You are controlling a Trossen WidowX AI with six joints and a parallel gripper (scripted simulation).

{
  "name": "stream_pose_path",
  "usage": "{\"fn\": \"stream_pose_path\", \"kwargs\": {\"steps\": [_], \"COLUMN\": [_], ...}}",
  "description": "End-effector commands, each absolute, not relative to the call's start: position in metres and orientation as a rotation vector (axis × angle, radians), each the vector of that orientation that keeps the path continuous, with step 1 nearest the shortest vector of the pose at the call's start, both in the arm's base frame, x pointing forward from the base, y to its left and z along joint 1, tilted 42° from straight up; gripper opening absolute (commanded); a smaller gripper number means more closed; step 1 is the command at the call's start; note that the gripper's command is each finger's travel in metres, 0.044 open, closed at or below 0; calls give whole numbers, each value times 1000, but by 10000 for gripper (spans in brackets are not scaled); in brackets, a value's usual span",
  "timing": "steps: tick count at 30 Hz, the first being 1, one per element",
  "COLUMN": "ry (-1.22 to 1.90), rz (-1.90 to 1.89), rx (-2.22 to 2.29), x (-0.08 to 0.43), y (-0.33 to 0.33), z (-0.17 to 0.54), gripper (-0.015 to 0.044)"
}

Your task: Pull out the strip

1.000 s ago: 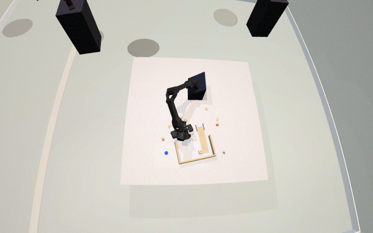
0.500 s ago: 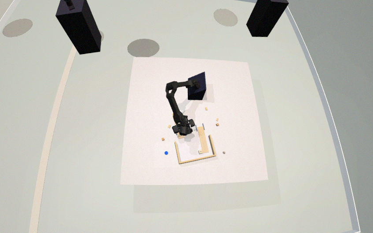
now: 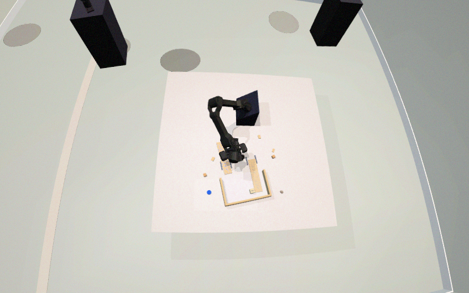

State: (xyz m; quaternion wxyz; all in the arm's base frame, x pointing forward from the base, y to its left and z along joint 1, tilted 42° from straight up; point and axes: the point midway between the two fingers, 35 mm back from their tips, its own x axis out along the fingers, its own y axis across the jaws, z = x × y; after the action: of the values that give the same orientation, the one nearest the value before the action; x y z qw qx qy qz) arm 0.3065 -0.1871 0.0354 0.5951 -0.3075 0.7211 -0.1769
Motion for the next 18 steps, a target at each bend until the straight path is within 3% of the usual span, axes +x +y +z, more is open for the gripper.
{"fn": "stream_pose_path", "kwargs": {"steps": [1,18], "ry": [1682,1685], "rz": [-416,-413], "rx": [-714,-713], "x": [293,264], "y": [-182,-150], "z": [31,41], "gripper": [0,0]}}
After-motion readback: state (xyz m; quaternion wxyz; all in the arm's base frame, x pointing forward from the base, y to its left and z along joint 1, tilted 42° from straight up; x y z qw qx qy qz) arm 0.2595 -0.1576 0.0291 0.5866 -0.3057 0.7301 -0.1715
